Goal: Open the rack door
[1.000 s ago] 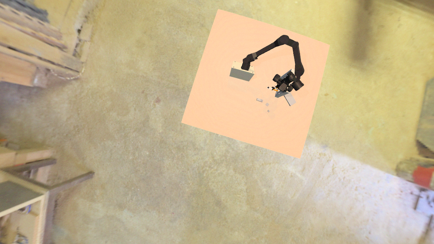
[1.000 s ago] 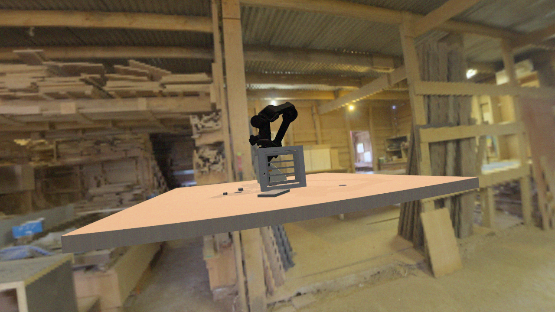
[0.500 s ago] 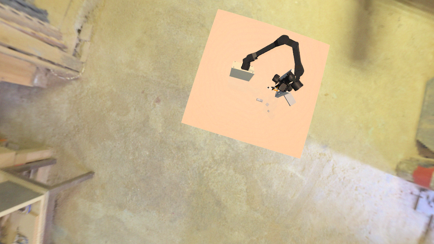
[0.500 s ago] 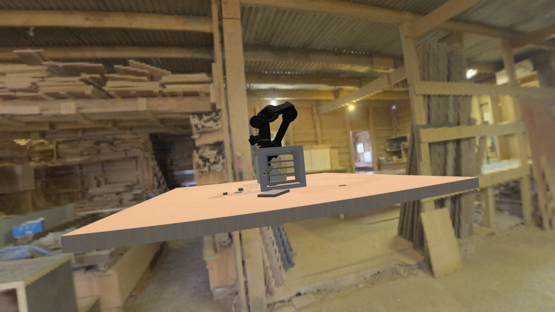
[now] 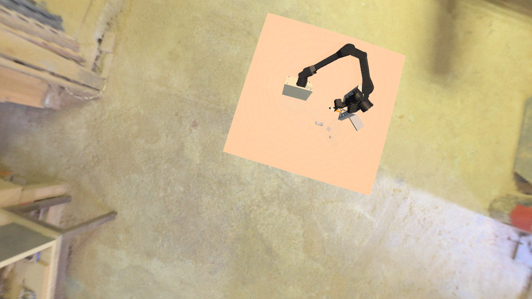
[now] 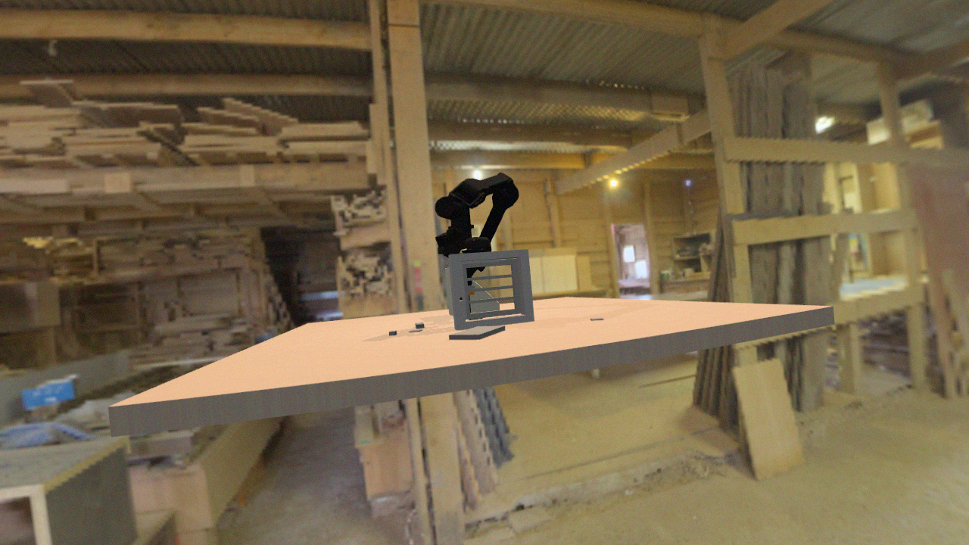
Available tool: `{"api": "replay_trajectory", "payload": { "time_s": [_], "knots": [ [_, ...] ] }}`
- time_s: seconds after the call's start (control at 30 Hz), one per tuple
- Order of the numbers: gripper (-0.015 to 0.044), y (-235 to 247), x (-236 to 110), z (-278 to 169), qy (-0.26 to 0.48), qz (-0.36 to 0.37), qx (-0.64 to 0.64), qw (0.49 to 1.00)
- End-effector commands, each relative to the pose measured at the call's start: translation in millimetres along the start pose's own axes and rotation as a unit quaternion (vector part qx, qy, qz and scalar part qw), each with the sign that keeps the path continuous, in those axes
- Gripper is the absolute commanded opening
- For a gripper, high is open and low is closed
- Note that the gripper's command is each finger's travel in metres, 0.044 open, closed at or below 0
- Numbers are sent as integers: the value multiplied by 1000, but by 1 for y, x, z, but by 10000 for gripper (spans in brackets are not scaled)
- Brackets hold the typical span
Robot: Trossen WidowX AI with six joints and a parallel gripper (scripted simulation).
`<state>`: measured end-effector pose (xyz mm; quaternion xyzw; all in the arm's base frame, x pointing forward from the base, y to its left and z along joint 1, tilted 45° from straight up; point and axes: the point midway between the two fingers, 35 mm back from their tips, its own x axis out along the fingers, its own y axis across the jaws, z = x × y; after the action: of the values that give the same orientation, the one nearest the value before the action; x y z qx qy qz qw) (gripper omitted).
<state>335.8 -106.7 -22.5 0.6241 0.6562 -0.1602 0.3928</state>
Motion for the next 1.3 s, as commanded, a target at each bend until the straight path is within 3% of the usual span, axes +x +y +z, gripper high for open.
{"api": "replay_trajectory", "payload": {
  "time_s": [0.0,0.3,0.6,0.93,1.27],
  "knots": [
    [282,5,3,-3,2,4,-107,994],
    [282,5,3,-3,1,4,-325,946],
    [282,5,3,-3,0,4,-526,851],
    [282,5,3,-3,-1,4,-718,696],
    [282,5,3,-3,-2,4,-867,498]
  ]
}}
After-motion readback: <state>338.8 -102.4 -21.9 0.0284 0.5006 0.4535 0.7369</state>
